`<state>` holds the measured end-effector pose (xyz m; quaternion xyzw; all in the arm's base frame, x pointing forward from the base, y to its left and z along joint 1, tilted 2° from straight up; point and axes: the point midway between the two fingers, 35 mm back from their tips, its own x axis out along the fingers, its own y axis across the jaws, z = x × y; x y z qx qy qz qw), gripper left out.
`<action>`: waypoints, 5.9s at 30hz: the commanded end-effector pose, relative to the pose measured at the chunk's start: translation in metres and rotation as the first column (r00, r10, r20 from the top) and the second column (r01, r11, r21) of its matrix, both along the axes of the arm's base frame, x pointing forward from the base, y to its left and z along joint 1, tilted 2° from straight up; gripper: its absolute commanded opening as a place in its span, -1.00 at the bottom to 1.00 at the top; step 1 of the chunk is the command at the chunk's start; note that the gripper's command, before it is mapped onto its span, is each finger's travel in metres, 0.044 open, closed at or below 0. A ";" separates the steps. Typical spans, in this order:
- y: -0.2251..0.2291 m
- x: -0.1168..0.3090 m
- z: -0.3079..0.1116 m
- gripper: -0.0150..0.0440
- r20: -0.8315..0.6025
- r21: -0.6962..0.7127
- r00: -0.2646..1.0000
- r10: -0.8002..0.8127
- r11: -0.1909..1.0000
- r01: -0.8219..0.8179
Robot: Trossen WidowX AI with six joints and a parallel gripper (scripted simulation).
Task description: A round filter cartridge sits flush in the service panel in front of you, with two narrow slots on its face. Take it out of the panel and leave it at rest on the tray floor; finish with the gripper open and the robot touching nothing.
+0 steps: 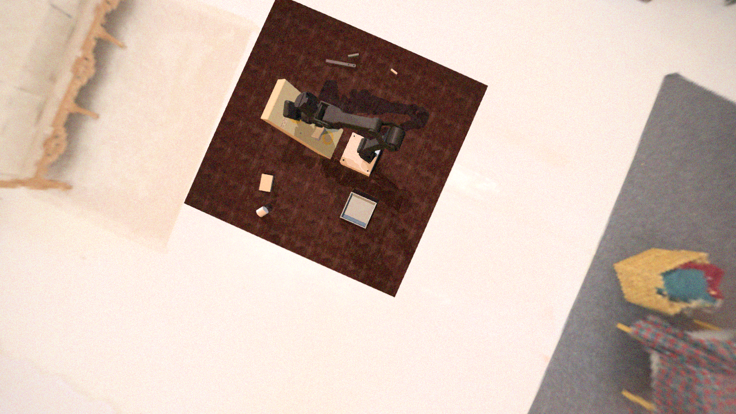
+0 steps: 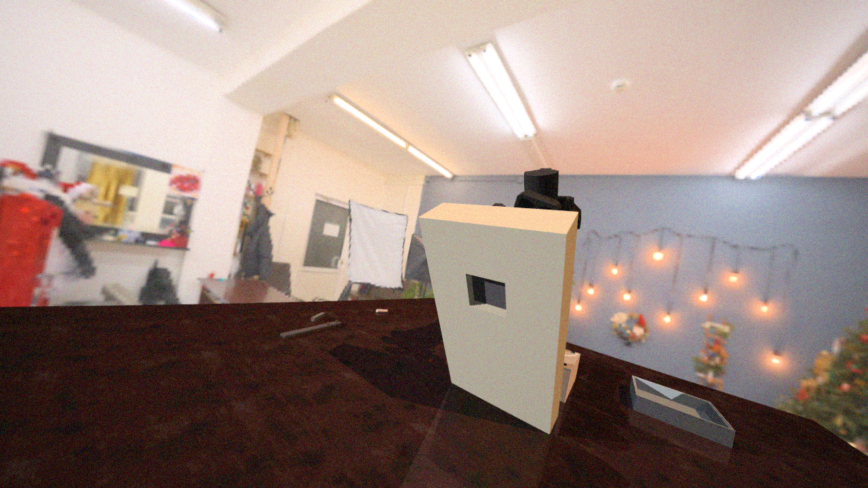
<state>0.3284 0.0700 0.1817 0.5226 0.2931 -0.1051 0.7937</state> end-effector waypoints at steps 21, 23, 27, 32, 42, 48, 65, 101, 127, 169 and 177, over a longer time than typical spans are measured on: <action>0.001 0.004 -0.002 -0.49 -0.045 -0.623 0.885 0.464 0.679 -0.388; 0.001 0.004 -0.001 -0.49 -0.063 -0.664 0.866 0.496 0.627 -0.407; 0.001 0.003 -0.001 -0.49 -0.106 -0.737 0.826 0.554 0.514 -0.439; 0.001 0.003 -0.001 -0.49 -0.168 -0.810 0.771 0.615 0.360 -0.464; 0.001 0.003 -0.001 -0.49 -0.317 -0.887 0.652 0.688 0.028 -0.461; 0.000 -0.002 0.003 -0.49 -0.296 -0.882 0.668 0.682 0.072 -0.465; -0.010 -0.058 0.042 -0.49 -0.272 -0.871 0.688 0.673 0.131 -0.473; -0.018 -0.091 -0.022 -0.19 -0.288 -0.865 0.680 0.674 0.121 -0.487; -0.008 -0.057 0.068 0.16 -0.269 -0.874 0.688 0.674 0.130 -0.469; -0.016 -0.080 -0.037 0.54 -0.535 -0.578 0.608 0.586 0.271 -0.770; -0.015 -0.074 -0.049 0.54 -0.535 -0.578 0.608 0.586 0.271 -0.769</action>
